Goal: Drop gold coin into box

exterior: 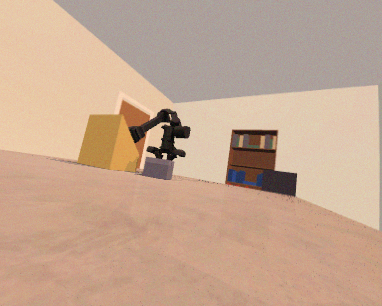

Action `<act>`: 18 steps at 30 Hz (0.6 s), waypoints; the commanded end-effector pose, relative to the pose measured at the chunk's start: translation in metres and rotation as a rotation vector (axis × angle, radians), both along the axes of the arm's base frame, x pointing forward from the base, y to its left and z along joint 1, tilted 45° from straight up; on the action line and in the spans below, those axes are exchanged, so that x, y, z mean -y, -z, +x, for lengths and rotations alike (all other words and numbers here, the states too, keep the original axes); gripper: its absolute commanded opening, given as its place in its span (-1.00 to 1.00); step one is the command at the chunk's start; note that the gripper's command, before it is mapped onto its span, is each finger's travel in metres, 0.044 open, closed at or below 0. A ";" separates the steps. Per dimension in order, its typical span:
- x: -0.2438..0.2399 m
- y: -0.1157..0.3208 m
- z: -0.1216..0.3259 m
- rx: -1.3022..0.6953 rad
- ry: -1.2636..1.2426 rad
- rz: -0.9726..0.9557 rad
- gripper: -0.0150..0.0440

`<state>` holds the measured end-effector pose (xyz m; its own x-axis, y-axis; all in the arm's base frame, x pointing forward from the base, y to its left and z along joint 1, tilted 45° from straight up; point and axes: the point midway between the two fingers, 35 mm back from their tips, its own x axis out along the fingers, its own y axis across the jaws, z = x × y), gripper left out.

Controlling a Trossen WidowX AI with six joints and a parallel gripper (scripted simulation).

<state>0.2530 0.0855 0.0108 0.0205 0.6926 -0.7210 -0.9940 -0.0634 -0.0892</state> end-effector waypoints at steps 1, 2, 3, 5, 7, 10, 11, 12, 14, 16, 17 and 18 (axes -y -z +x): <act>-0.006 0.007 -0.004 -0.017 0.001 0.008 0.05; -0.007 0.008 -0.004 -0.017 0.001 0.009 0.05; -0.008 0.009 -0.004 -0.017 0.001 0.009 0.05; -0.011 0.011 -0.005 -0.017 0.001 0.010 0.05; -0.013 0.013 -0.005 -0.017 0.001 0.011 0.05; -0.017 0.016 -0.006 -0.017 0.001 0.012 0.05; -0.018 0.017 -0.006 -0.017 0.001 0.013 0.05; -0.019 0.018 -0.006 -0.017 0.001 0.013 0.05; -0.019 0.018 -0.006 -0.017 0.001 0.013 0.05; -0.019 0.018 -0.006 -0.017 0.001 0.013 -0.04; -0.019 0.018 -0.006 -0.017 0.001 0.013 -0.12; -0.019 0.018 -0.006 -0.017 0.001 0.013 -0.21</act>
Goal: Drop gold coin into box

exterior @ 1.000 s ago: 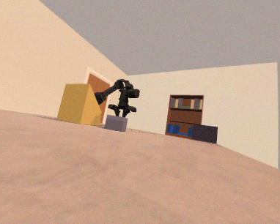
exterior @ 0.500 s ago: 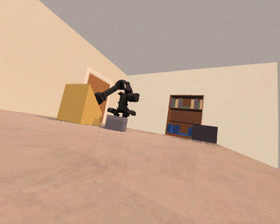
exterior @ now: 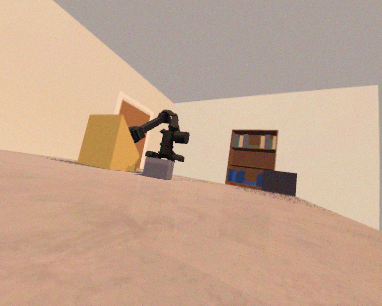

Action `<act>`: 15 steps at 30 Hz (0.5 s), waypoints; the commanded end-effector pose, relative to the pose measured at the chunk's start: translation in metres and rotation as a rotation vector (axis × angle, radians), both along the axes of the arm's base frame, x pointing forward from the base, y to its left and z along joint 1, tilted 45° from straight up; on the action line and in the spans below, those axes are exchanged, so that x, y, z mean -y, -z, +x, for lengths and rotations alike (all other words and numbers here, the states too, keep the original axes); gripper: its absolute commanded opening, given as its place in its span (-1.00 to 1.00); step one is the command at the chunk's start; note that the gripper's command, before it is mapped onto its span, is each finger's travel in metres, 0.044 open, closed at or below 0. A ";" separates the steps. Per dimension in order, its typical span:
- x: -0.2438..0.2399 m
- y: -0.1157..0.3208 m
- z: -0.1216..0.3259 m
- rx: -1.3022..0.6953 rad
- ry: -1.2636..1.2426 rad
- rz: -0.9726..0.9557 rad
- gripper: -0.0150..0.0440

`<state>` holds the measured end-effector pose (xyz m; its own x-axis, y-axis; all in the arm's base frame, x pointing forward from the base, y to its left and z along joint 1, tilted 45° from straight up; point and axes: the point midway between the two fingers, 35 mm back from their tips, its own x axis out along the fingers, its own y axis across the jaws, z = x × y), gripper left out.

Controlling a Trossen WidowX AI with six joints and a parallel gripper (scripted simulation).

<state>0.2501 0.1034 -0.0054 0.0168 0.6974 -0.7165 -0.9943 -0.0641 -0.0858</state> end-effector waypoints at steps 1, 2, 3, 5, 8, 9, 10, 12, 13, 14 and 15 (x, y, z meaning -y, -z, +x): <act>-0.002 0.002 -0.003 -0.013 0.002 0.007 -0.30; -0.002 0.002 -0.003 -0.013 0.002 0.007 -0.39; -0.002 0.002 -0.003 -0.013 0.002 0.007 -0.41; -0.002 0.002 -0.003 -0.013 0.002 0.007 -0.46; -0.002 0.002 -0.003 -0.013 0.002 0.007 -0.49; -0.002 0.002 -0.003 -0.013 0.002 0.007 -0.49; -0.002 0.002 -0.003 -0.013 0.002 0.007 -0.49; -0.002 0.002 -0.003 -0.013 0.002 0.007 -0.49; -0.002 0.002 -0.003 -0.013 0.002 0.007 -0.49; -0.002 0.002 -0.003 -0.013 0.002 0.007 -0.49; -0.001 0.002 -0.003 -0.013 0.002 0.006 -0.49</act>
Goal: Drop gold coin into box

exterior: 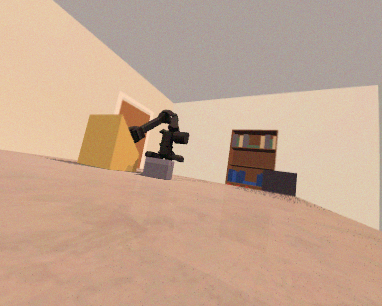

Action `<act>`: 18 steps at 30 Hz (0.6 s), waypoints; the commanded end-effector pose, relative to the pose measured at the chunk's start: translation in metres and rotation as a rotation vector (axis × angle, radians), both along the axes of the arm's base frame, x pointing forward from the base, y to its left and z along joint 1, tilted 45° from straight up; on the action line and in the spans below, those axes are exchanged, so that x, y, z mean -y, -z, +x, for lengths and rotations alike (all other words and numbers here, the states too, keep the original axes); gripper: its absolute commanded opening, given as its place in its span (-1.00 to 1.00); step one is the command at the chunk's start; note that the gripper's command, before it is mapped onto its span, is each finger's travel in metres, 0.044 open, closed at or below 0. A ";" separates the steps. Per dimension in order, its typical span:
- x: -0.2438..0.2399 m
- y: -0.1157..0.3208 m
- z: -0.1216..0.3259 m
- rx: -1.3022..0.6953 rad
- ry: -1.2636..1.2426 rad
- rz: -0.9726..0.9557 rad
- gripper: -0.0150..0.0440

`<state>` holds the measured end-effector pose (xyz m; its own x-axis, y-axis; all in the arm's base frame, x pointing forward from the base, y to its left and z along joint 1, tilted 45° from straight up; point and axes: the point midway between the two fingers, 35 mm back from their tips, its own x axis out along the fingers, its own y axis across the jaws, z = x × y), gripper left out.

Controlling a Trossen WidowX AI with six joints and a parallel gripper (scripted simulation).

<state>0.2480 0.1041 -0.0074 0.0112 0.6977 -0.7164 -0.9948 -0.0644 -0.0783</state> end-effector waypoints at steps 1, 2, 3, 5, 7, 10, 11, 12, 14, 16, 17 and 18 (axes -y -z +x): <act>0.000 -0.001 -0.001 -0.006 0.003 0.006 -0.49; 0.002 -0.002 0.000 -0.006 0.003 0.005 -0.49; 0.004 -0.003 0.000 -0.006 0.003 0.004 -0.49; 0.007 -0.006 0.001 -0.006 0.003 0.002 -0.49; 0.011 -0.009 0.002 -0.005 0.003 0.001 -0.49; 0.016 -0.014 0.003 -0.005 0.004 -0.001 -0.49; 0.018 -0.015 0.003 -0.005 0.004 -0.002 -0.49; 0.020 -0.017 0.003 -0.005 0.004 -0.002 -0.49; 0.023 -0.020 0.004 -0.005 0.004 -0.003 -0.49; 0.027 -0.024 0.004 -0.005 0.004 -0.004 -0.49; 0.029 -0.025 0.004 -0.005 0.004 -0.004 -0.49; 0.030 -0.027 0.004 -0.005 0.004 -0.004 -0.49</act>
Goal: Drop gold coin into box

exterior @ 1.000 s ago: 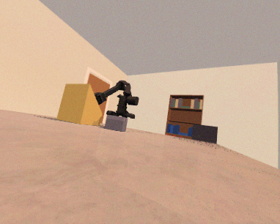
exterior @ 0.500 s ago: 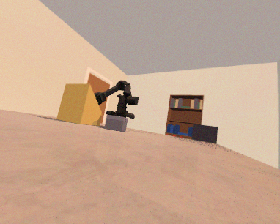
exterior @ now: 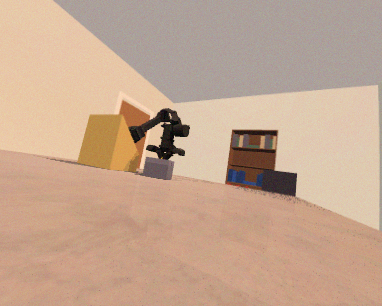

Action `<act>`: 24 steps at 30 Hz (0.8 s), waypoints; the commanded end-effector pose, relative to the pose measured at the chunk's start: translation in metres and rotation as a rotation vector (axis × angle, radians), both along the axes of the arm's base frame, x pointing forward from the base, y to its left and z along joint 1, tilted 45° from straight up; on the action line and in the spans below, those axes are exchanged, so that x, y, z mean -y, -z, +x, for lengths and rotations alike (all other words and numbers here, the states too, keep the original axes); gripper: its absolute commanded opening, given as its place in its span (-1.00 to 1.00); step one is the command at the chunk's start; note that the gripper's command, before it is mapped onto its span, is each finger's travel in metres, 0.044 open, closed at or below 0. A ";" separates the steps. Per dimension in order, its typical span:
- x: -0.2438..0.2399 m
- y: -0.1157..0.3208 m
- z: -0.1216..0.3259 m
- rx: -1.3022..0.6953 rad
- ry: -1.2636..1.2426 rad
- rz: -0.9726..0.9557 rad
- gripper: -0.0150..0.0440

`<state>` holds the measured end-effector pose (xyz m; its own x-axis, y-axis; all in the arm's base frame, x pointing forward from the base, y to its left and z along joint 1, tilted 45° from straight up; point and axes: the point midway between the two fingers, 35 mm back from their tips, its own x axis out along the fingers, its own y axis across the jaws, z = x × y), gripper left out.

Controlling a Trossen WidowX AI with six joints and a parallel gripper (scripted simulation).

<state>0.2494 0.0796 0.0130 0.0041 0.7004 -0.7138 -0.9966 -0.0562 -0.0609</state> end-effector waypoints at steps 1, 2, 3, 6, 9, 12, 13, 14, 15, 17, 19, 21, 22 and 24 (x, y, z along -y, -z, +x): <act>0.008 -0.008 0.003 0.012 -0.004 -0.008 -0.49; 0.009 -0.010 0.003 0.012 -0.004 -0.009 -0.49; 0.011 -0.012 0.003 0.012 -0.004 -0.009 -0.49; 0.016 -0.017 0.003 0.012 -0.004 -0.009 -0.49; 0.022 -0.022 0.002 0.012 -0.004 -0.008 -0.49; 0.027 -0.028 0.002 0.012 -0.005 -0.007 -0.49; 0.028 -0.030 0.002 0.012 -0.005 -0.007 -0.49; 0.030 -0.032 0.001 0.012 -0.005 -0.007 -0.49; 0.032 -0.034 0.001 0.012 -0.005 -0.006 -0.49; 0.035 -0.038 0.000 0.012 -0.005 -0.005 -0.49; 0.038 -0.042 -0.001 0.012 -0.005 -0.004 -0.49; 0.041 -0.045 -0.001 0.012 -0.005 -0.003 -0.49; 0.042 -0.046 -0.002 0.012 -0.005 -0.002 -0.49; 0.042 -0.047 -0.002 0.008 -0.001 -0.002 -0.49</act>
<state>0.2472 0.0402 0.0557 0.0072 0.7038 -0.7104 -0.9966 -0.0533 -0.0630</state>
